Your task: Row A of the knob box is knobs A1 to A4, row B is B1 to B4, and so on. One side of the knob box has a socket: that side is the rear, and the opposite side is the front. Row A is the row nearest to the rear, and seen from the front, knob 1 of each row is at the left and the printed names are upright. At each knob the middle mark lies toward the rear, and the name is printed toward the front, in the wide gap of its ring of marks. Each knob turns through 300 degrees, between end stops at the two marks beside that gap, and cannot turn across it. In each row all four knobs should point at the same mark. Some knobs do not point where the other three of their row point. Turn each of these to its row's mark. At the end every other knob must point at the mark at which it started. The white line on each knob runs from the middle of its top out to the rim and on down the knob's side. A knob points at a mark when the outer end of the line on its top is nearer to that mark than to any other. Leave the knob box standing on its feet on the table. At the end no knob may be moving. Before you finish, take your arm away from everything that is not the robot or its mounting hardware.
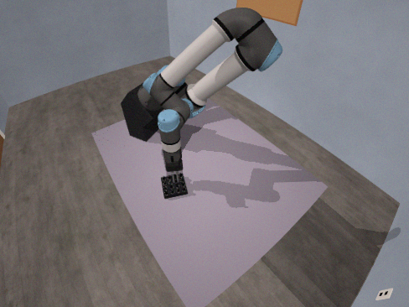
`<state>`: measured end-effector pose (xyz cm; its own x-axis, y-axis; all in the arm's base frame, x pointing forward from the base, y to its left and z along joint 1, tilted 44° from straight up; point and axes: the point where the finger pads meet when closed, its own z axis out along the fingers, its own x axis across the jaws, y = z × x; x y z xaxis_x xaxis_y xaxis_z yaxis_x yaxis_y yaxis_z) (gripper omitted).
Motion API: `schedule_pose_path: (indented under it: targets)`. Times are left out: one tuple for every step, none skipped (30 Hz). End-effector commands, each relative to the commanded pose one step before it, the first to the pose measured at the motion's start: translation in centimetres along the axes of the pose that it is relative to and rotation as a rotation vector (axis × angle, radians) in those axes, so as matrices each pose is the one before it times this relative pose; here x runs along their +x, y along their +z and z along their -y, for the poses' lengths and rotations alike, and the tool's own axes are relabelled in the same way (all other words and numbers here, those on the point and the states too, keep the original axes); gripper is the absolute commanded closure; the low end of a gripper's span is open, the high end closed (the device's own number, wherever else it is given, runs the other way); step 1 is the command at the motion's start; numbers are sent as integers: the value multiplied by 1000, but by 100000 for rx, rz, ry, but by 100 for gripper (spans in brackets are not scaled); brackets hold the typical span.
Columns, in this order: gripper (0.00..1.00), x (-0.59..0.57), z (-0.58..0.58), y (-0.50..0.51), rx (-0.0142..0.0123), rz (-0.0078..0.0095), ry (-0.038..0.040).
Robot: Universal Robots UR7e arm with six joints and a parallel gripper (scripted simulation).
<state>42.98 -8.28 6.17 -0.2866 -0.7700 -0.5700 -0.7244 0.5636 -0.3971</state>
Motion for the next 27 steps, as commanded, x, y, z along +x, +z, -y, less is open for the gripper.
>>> schedule_pose_path:
  targets:
    - [70,6,24,-18,15,101,-3887]
    - [70,0,0,0,0,0,-953]
    - [70,0,0,0,0,0,-911]
    - [70,0,0,0,0,0,-870]
    - [70,0,0,0,0,0,-827]
    - [70,0,0,0,0,0,-785]
    - [70,0,0,0,0,0,-743]
    - [70,0,0,0,0,0,-702]
    - [70,0,0,0,0,0,-661]
    - [70,0,0,0,0,0,-620]
    - [70,0,0,0,0,0,-580]
    - [70,0,0,0,0,0,-540]
    - [70,0,0,0,0,0,0]
    - [70,0,0,0,0,0,0]
    - [70,0,0,0,0,0,-501]
    - [70,0,0,0,0,0,-463]
    - [70,0,0,0,0,0,-427]
    - [70,0,0,0,0,0,-390]
    - [70,0,0,0,0,0,-354]
    - [70,0,0,0,0,0,-320]
    - [70,0,0,0,0,0,-286]
    - [70,0,0,0,0,0,-254]
    - [70,0,0,0,0,0,-224]
    - [70,0,0,0,0,0,-195]
    - [70,0,0,0,0,0,-167]
    - [70,0,0,0,0,0,-141]
    - [70,0,0,0,0,0,-117]
